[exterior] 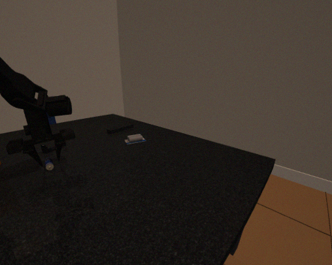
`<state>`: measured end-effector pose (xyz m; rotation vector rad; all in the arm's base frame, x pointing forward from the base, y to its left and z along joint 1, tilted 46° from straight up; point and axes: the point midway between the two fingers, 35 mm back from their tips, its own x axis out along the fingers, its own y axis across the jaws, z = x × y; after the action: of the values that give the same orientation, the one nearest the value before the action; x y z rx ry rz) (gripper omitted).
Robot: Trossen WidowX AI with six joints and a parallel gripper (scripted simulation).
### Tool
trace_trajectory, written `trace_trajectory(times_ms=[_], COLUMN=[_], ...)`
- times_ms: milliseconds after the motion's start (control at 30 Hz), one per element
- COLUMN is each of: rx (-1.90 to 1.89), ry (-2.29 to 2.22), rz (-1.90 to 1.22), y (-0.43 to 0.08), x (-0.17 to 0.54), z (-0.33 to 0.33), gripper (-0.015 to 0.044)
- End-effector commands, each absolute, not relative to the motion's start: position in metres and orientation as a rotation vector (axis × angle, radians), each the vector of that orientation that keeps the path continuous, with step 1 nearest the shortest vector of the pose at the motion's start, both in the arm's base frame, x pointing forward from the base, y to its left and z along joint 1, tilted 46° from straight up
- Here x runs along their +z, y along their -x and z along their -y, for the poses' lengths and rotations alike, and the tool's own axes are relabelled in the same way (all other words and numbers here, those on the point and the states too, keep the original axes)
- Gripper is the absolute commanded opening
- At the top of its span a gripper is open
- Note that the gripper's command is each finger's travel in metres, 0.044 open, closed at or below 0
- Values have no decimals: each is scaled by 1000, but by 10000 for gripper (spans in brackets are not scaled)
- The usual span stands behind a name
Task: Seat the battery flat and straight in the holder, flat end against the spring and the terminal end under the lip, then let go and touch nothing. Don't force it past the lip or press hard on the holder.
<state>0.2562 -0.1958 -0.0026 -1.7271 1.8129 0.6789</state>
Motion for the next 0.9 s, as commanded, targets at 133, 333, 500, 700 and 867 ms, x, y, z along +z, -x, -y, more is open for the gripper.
trace_trajectory(times_ms=[133,333,500,700,867], rx=[702,702,702,703,702], ry=[1720,1720,1720,1719,1719], rz=[-1821,-1821,-1821,-1819,-1818], y=[-251,-251,-251,-252,-254], x=[-12,-12,-12,-4,22], z=[200,200,200,191,165], gripper=[212,114,80,77,77])
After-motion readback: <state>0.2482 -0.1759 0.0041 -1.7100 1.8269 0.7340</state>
